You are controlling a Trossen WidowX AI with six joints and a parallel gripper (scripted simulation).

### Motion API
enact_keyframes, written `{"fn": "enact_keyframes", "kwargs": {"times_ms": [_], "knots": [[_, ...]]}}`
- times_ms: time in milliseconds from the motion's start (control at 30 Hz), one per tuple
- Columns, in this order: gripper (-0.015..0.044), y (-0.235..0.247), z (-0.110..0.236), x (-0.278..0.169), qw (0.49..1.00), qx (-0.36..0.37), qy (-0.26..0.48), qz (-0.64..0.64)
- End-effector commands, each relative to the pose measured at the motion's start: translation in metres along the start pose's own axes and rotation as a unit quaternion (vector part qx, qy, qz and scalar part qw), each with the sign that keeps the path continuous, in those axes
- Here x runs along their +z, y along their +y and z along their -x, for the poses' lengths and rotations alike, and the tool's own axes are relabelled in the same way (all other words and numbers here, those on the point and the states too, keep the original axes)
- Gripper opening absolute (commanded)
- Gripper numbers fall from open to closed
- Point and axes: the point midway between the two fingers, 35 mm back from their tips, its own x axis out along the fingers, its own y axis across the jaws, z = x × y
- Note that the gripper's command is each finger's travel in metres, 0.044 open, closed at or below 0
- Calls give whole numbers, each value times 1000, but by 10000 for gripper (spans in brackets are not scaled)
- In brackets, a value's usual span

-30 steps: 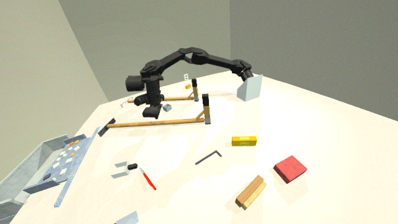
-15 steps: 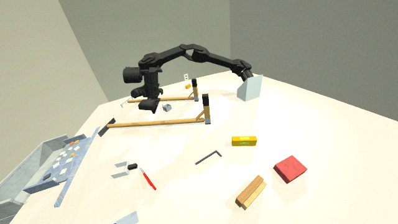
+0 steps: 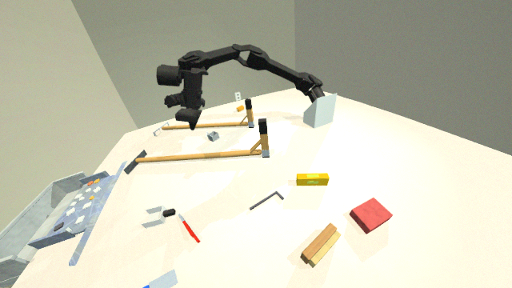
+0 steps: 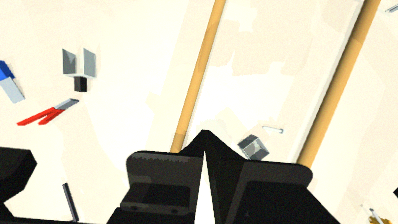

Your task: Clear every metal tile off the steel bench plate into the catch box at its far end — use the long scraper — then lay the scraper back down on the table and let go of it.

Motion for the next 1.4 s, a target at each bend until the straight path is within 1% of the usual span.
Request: {"fn": "enact_keyframes", "kwargs": {"times_ms": [0, 300, 500, 633, 1367], "knots": [[0, -7, 20, 5, 1000, 2, -19, 17], [0, -20, 49, 8, 998, 5, -45, 49], [0, -20, 51, 8, 998, 5, -47, 51], [0, -20, 45, 7, 998, 6, -46, 51], [0, -17, -11, -5, 998, 9, -44, 50]]}}
